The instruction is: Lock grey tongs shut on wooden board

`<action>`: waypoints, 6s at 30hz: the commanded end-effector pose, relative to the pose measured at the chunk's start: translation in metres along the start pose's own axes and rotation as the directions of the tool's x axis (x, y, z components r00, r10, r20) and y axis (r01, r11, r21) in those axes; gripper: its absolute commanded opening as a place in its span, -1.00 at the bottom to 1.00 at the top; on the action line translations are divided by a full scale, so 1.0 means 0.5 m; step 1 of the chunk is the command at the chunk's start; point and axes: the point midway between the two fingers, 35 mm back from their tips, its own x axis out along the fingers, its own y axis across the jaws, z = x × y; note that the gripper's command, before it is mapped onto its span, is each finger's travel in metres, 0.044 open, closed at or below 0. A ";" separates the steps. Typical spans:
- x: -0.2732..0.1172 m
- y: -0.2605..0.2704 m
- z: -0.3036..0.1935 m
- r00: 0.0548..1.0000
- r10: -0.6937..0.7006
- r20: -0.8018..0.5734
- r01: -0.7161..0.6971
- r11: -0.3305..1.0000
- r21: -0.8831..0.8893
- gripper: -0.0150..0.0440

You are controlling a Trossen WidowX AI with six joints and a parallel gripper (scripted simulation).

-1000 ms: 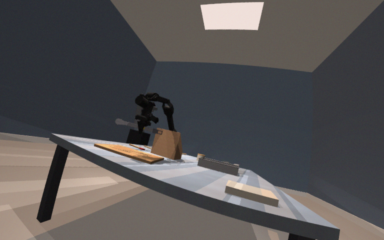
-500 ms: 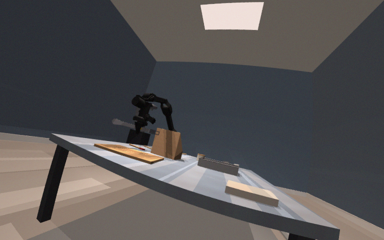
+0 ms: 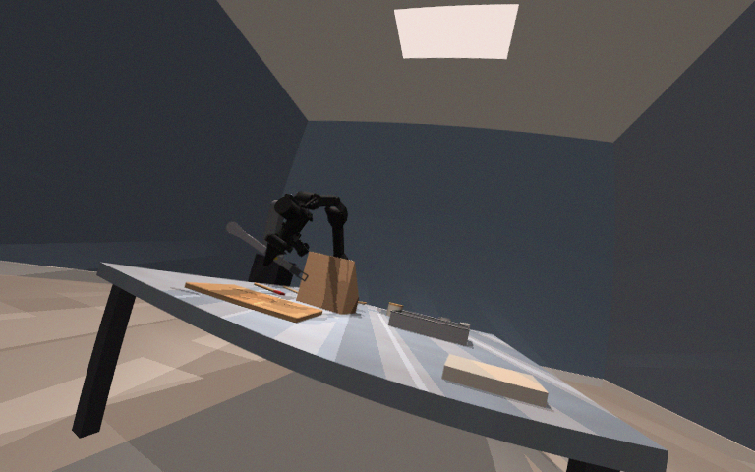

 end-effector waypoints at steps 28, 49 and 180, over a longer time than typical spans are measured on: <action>-0.087 0.009 0.042 0.649 -0.011 -0.761 0.043 0.999 0.022 -1.00; -0.087 0.009 0.042 0.649 -0.011 -0.761 0.043 0.999 0.022 -1.00; 0.134 0.011 0.044 0.949 -0.121 0.292 0.109 0.992 0.058 -1.00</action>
